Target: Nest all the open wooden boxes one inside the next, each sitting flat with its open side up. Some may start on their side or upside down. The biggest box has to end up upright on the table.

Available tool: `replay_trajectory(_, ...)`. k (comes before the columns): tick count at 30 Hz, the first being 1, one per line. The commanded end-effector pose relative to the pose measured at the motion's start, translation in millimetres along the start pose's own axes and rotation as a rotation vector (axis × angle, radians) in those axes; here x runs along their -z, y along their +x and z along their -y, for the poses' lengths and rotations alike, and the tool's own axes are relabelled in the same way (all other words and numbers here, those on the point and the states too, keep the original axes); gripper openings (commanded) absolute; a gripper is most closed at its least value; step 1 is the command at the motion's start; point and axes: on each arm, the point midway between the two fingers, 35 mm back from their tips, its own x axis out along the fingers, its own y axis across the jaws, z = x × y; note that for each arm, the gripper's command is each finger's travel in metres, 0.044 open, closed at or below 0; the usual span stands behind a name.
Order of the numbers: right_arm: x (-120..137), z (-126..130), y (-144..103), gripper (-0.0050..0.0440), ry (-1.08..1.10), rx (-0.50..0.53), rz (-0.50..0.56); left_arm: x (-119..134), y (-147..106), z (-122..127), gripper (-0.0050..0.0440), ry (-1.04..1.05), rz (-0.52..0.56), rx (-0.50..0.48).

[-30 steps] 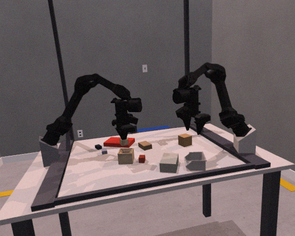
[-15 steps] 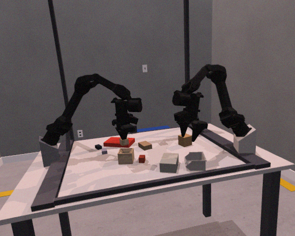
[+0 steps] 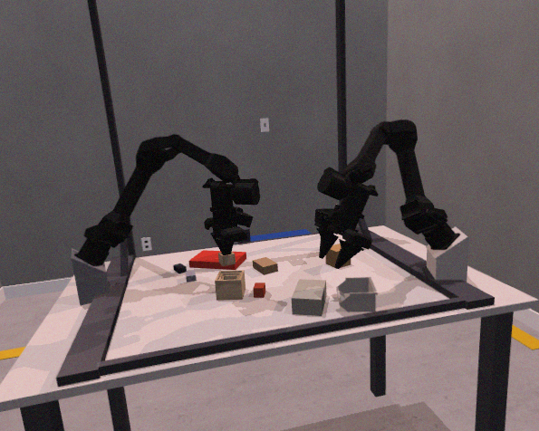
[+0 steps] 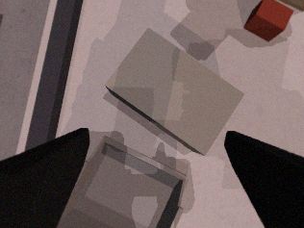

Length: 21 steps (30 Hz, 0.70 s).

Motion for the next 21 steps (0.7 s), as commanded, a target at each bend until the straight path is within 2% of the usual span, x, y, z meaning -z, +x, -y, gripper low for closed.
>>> replay_trajectory(1, -6.6, 0.5, -8.9, 0.0132, -0.013, 0.022, 0.018, -8.5, 2.4, 3.3, 0.04, 0.02, 0.103, 0.019)
replay_trajectory(4, -6.6, 0.5, -8.9, 0.0132, -0.013, 0.022, 0.018, -10.0, 3.2, 3.7, 0.04, 0.024, 0.123, 0.024)
replay_trajectory(19, -6.6, 0.5, -8.9, 0.0132, -0.013, 0.022, 0.018, -26.4, 1.2, 18.3, 0.04, 0.092, 0.428, 0.123)
replay_trajectory(21, -6.6, 0.5, -8.9, 0.0132, -0.013, 0.022, 0.018, -26.4, 1.2, 18.3, 0.04, 0.092, 0.428, 0.123)
